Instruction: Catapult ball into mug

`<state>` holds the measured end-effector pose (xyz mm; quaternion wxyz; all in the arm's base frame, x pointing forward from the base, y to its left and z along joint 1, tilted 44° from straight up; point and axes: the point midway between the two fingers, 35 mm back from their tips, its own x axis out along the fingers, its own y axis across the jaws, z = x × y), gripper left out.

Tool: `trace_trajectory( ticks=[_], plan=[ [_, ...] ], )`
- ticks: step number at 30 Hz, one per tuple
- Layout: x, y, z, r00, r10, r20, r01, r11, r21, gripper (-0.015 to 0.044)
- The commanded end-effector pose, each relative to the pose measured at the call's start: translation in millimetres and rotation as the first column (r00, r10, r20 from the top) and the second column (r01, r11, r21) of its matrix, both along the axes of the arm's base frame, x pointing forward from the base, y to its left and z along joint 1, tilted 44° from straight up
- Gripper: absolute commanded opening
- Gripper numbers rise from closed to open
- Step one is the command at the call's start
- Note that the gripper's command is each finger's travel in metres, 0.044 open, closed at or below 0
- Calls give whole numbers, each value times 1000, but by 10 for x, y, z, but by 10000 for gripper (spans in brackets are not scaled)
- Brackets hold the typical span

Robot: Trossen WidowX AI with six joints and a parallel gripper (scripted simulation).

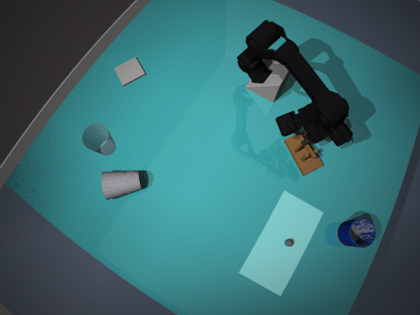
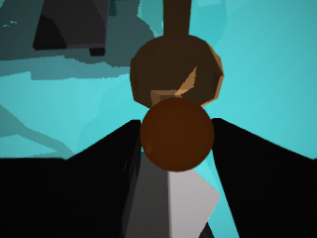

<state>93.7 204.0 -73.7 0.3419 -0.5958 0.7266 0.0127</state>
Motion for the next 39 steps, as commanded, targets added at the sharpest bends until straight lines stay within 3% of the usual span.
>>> trace_trajectory(
  ticks=[1,15,25,32,36,39],
  plan=[
    [9,-33,-33,1000,5,-3,-5,1000,-1,0],
    [16,-69,-80,1000,1,1,-1,1000,1,0],
    [15,-52,-65,1000,2,1,-2,1000,7,263],
    [-98,512,624,998,50,27,-55,977,205,440],
    [-143,609,803,998,62,31,-67,966,250,440],
    [-49,628,542,997,68,41,-76,963,260,440]
  ],
)
